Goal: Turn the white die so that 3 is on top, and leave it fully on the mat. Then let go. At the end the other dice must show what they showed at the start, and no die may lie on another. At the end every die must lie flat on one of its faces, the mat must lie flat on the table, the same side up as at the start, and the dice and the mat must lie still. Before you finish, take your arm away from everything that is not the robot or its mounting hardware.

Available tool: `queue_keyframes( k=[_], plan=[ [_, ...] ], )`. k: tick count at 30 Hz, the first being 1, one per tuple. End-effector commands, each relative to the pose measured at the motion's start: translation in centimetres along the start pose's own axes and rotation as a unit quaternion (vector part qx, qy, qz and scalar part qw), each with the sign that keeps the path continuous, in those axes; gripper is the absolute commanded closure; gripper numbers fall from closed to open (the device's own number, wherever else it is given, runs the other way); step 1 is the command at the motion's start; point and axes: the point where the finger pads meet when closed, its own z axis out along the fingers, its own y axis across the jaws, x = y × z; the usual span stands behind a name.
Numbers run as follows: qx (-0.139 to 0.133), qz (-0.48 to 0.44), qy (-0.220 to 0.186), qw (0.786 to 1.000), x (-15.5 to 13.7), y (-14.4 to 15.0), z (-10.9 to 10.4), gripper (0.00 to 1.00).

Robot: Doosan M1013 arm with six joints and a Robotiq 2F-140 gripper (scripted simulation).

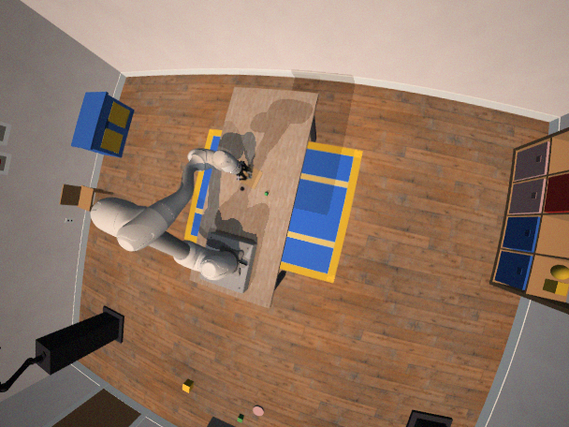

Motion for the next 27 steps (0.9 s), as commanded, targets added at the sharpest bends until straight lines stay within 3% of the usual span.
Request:
queue_keyframes(
  k=[1, 8, 19, 27],
  plan=[
    [0.000, 0.000, 0.000, 1.000, 0.0, 0.0, -0.1, 0.79],
    [0.000, 0.000, 0.000, 1.000, 0.0, 0.0, -1.1, 0.79],
    [0.000, 0.000, 0.000, 1.000, 0.0, 0.0, -5.1, 0.79],
    [0.000, 0.000, 0.000, 1.000, 0.0, 0.0, -5.4, 0.79]
  ],
)
